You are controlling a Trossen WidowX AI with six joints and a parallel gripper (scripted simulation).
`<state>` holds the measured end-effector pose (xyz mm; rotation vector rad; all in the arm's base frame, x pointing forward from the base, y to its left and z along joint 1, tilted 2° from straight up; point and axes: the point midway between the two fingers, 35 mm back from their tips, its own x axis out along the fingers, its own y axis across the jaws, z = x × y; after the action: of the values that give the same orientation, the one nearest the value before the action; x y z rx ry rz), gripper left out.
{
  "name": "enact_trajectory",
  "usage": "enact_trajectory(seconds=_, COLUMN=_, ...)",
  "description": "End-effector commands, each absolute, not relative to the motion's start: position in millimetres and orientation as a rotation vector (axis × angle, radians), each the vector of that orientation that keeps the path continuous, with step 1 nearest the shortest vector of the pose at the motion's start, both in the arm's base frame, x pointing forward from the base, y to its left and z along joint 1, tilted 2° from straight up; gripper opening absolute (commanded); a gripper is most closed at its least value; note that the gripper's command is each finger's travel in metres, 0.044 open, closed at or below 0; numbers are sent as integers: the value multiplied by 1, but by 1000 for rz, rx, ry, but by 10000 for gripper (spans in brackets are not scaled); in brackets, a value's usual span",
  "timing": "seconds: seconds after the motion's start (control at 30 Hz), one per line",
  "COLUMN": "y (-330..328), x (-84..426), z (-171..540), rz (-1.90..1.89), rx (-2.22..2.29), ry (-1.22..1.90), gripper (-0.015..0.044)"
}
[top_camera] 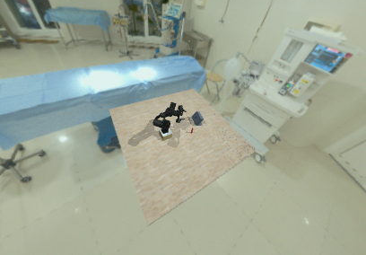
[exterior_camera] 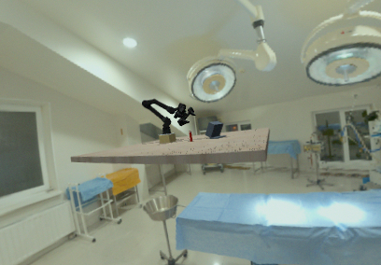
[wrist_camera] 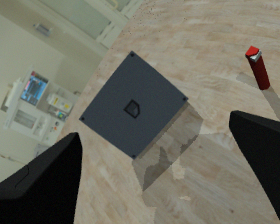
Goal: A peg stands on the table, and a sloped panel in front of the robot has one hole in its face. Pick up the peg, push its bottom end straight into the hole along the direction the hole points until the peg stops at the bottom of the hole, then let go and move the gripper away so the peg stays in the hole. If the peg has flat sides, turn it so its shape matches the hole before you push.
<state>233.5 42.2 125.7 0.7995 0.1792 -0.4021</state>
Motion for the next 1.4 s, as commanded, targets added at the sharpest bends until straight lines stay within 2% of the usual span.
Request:
enact_trajectory(seconds=0.0, y=42, x=234, z=126, rz=-403, rx=799, ry=181, gripper=426)
enact_trajectory(seconds=0.03, y=42, x=235, z=126, rz=-408, rx=798, ry=186, gripper=440)
enact_trajectory(seconds=1.37, y=-9, x=288, z=104, rz=-814, rx=883, ry=617, gripper=440)
